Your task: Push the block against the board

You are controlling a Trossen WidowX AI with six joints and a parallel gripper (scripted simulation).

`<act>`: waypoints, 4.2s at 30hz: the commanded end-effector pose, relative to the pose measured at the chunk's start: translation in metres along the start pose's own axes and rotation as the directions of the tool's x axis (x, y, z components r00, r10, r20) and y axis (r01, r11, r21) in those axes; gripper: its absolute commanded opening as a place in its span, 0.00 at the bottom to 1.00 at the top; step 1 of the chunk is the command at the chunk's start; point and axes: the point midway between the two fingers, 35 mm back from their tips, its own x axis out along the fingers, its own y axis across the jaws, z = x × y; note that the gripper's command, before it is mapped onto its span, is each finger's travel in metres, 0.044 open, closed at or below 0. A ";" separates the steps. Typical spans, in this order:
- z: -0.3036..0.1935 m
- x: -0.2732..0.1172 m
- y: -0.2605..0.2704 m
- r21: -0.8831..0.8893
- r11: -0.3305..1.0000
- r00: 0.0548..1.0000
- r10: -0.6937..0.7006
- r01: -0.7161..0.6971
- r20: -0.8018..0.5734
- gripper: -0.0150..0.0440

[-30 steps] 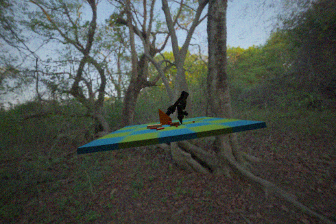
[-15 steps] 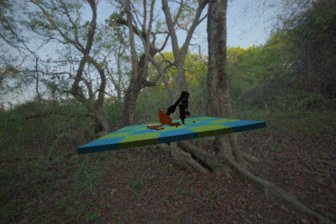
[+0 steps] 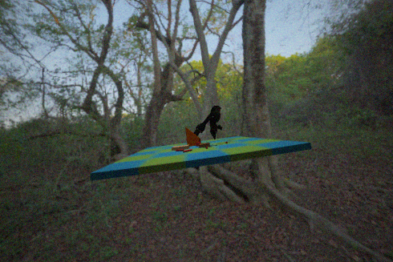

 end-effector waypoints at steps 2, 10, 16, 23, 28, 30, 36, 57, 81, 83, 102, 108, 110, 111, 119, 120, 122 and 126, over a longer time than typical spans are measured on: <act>0.003 -0.008 0.002 -0.011 1.000 1.000 0.004 -0.004 0.004 0.25; -0.008 -0.005 -0.018 0.214 0.977 1.000 -0.003 0.003 -0.002 0.25; -0.019 -0.006 -0.034 0.408 0.913 1.000 -0.003 0.005 -0.005 0.25; -0.033 -0.007 -0.053 0.612 0.791 1.000 -0.003 0.007 -0.007 0.25; -0.045 -0.007 -0.065 0.735 0.678 1.000 0.000 0.005 -0.007 0.25; -0.050 -0.007 -0.070 0.779 0.627 1.000 0.001 0.005 -0.007 0.25; -0.065 -0.008 -0.084 0.890 0.457 1.000 0.001 0.005 -0.006 0.25; -0.095 0.044 -0.110 0.997 0.078 1.000 0.000 -0.001 0.001 0.25; -0.097 0.047 -0.085 0.997 0.077 1.000 0.001 -0.001 0.001 0.25; -0.097 0.047 -0.082 0.997 0.077 1.000 0.001 -0.001 0.001 0.25; -0.097 0.047 -0.080 0.997 0.077 1.000 0.001 -0.001 0.001 0.25; -0.096 0.047 -0.090 0.997 0.077 1.000 0.001 -0.001 0.001 0.25; -0.096 0.047 -0.093 0.997 0.078 1.000 0.000 -0.001 0.001 0.25; -0.096 0.047 -0.095 0.997 0.078 1.000 0.000 -0.001 0.001 0.25; -0.094 0.047 -0.108 0.997 0.078 1.000 0.000 -0.001 0.001 0.25; -0.094 0.047 -0.109 0.997 0.078 1.000 0.000 -0.001 0.001 0.25; -0.094 0.047 -0.113 0.997 0.079 1.000 0.000 -0.001 0.001 0.25; -0.093 0.047 -0.119 0.997 0.079 1.000 -0.001 -0.001 0.001 0.25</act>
